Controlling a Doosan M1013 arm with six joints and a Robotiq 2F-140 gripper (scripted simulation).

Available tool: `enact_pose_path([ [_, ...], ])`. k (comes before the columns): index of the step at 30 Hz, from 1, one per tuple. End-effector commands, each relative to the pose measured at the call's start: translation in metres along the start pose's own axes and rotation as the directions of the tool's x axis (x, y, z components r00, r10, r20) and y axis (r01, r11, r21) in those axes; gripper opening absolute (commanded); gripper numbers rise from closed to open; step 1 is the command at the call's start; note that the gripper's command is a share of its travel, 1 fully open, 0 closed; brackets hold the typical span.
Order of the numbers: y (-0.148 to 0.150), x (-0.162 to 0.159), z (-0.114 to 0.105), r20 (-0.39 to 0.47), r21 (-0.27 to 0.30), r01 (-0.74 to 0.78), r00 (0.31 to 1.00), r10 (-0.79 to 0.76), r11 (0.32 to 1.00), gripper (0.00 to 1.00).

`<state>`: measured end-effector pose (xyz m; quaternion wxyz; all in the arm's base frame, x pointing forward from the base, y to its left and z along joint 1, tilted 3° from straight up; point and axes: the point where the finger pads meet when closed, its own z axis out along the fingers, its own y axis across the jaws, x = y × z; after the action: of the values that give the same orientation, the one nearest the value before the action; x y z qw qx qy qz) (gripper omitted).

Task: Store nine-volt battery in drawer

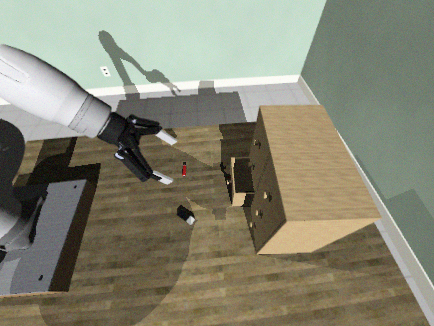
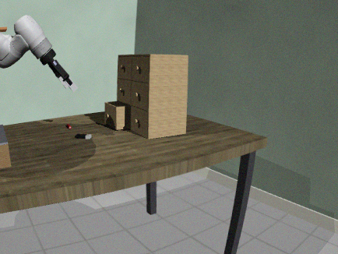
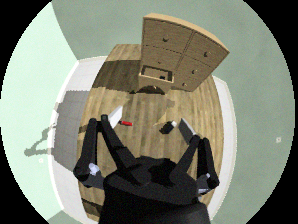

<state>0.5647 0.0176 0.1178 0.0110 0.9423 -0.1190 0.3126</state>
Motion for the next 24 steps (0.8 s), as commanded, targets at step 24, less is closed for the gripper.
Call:
enact_pose_path([
  [24, 0.001, 0.001, 0.017, -0.162, -0.026, -0.003, 0.987, -0.001, 1.000, 1.00],
])
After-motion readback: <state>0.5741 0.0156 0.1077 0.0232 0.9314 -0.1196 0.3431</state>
